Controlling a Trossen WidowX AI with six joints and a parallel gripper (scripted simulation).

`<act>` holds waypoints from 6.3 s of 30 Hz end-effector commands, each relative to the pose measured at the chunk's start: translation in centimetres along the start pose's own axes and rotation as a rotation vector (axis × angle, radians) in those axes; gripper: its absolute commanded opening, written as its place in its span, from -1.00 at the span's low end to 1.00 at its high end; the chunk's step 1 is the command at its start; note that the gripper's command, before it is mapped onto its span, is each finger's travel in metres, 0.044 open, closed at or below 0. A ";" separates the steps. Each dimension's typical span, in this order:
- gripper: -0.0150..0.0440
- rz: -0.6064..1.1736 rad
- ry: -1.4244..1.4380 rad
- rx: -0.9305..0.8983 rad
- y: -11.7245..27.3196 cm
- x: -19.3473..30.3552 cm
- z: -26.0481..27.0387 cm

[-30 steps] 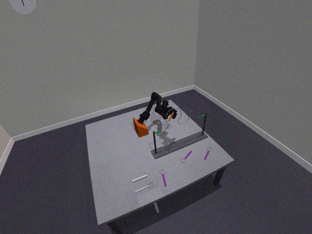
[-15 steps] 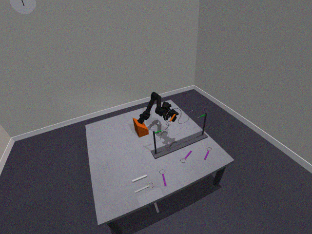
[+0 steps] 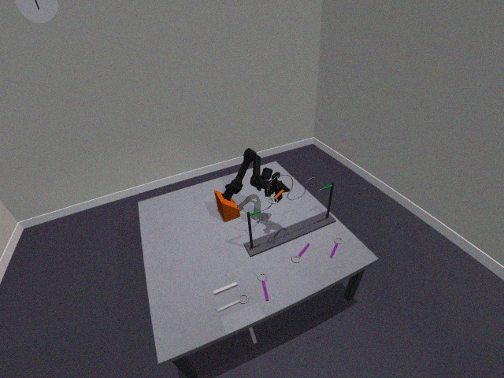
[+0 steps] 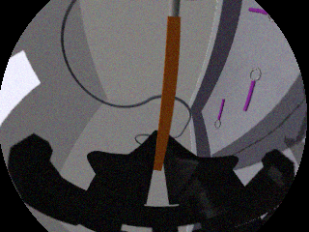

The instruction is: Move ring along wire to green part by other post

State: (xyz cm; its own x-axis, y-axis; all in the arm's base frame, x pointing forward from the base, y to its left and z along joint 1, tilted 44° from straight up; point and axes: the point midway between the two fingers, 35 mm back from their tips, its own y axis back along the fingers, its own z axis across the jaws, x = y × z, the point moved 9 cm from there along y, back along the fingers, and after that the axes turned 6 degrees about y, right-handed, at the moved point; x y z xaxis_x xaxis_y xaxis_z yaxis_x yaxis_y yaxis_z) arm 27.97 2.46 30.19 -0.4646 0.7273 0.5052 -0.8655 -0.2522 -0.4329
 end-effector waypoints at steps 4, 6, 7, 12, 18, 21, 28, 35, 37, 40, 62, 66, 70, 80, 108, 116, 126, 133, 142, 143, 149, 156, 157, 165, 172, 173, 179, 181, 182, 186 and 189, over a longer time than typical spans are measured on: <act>-1.00 0.012 0.089 0.063 0.4 -0.3 -1.6; -1.00 0.017 0.114 0.077 0.4 -0.4 -1.9; -1.00 0.019 0.126 0.084 0.5 -0.4 -2.0; -1.00 0.029 0.174 0.110 0.6 -0.5 -2.6; -1.00 0.031 0.225 0.137 0.7 -0.5 -3.2; -1.00 0.013 0.262 0.152 0.5 -0.4 -3.7; -1.00 -0.011 0.411 0.220 0.5 -0.5 -5.6; -1.00 0.001 0.471 0.250 0.8 -0.8 -6.3; -1.00 0.002 0.480 0.255 0.9 -0.9 -6.4; -1.00 0.006 0.497 0.263 1.0 -1.0 -6.6; -1.00 0.033 0.633 0.330 1.8 -1.9 -8.0; -1.00 0.038 0.657 0.342 1.9 -2.1 -8.2; -1.00 0.043 0.681 0.354 2.1 -2.3 -8.4; -1.00 0.054 0.738 0.382 2.4 -2.8 -8.9; -1.00 0.088 0.907 0.465 3.6 -4.4 -10.2; -1.00 0.098 0.959 0.490 3.9 -4.9 -10.5; -1.00 0.111 1.025 0.522 4.4 -5.7 -10.8; -1.00 0.122 1.078 0.548 4.8 -6.3 -11.1; -1.00 0.135 1.144 0.581 5.3 -7.1 -11.3; -1.00 0.138 1.157 0.587 5.4 -7.3 -11.4; -1.00 0.148 1.204 0.610 5.8 -7.9 -11.5; -1.00 0.160 1.265 0.640 6.3 -8.8 -11.6; -1.00 0.162 1.275 0.644 6.4 -8.9 -11.6; -1.00 0.174 1.333 0.673 7.0 -10.0 -11.6; -1.00 0.179 1.360 0.685 7.5 -10.9 -11.6; -1.00 0.180 1.363 0.687 7.5 -11.0 -11.6; -1.00 0.181 1.372 0.691 7.9 -11.6 -11.7; -1.00 0.181 1.373 0.691 8.0 -11.7 -11.7; -1.00 0.181 1.374 0.692 8.0 -11.8 -11.7; -1.00 0.182 1.375 0.692 8.2 -12.2 -11.7; -1.00 0.181 1.376 0.693 8.4 -12.5 -11.7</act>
State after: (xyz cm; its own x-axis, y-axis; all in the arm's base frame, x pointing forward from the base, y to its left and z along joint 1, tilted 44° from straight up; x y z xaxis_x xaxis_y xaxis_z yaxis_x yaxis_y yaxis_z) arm 28.82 -1.07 12.05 -0.3712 0.5660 -0.7361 -0.9167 -0.3496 0.1935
